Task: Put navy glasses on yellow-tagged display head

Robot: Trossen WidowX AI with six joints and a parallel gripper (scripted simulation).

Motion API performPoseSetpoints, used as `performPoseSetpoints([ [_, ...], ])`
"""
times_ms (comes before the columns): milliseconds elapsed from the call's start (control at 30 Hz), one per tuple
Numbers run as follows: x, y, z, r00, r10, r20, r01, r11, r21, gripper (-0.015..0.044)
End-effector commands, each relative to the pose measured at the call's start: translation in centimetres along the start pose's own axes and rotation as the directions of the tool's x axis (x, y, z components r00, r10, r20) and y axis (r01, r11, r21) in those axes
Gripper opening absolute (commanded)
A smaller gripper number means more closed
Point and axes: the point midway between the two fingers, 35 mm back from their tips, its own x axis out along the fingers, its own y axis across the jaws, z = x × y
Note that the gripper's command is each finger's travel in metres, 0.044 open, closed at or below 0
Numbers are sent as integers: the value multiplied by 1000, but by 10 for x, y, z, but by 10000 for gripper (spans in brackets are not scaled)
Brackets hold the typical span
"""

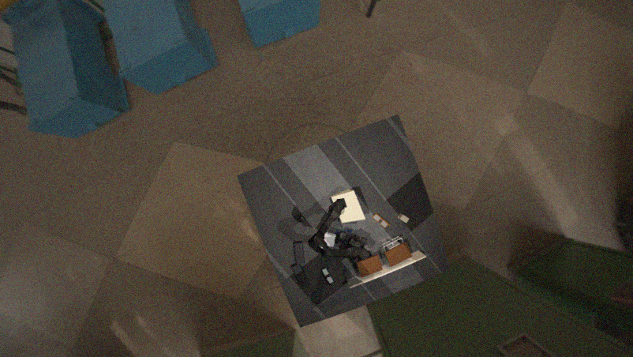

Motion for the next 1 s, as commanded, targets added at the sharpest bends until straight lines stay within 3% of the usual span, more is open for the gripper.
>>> performPoseSetpoints([
  [0, 7, 0, 0, 1000, -5, 3, 5, 1000, -5, 120],
  [967, 42, -1, -1, 1000, -8, 6, 8, 1000, -5, 120],
])
